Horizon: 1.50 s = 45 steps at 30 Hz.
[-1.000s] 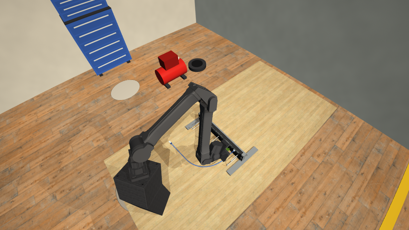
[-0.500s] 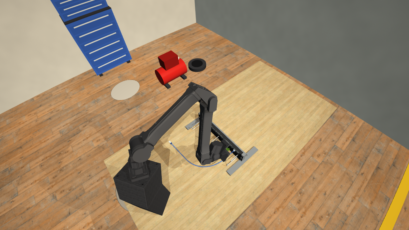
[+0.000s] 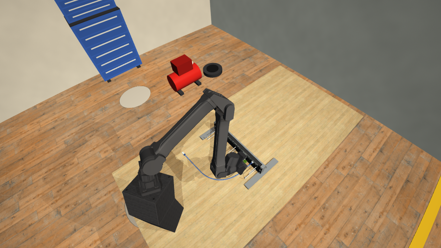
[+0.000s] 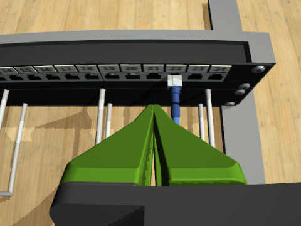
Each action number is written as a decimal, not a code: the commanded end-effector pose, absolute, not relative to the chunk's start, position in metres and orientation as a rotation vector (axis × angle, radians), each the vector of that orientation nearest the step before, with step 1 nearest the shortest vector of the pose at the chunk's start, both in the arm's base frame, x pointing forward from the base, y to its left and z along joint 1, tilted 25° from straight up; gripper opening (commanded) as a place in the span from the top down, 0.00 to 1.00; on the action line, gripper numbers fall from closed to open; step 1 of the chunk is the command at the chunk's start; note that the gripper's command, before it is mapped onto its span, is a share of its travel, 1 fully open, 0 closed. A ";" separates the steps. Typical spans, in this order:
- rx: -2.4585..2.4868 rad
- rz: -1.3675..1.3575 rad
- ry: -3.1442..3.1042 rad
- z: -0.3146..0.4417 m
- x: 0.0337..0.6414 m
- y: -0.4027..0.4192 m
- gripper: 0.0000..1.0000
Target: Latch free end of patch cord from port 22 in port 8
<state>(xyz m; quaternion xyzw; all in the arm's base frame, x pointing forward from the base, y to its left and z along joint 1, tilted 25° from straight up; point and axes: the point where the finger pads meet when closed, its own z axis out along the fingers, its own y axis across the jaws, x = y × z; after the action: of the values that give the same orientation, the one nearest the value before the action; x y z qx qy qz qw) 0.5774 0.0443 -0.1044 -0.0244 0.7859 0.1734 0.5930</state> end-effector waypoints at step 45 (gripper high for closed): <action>-0.648 0.284 2.003 -0.106 0.461 0.155 1.00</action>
<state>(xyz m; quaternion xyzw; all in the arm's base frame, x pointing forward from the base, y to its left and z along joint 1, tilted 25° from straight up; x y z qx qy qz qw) 0.4624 0.1363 -0.1098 -0.2060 0.8343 0.1369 0.4928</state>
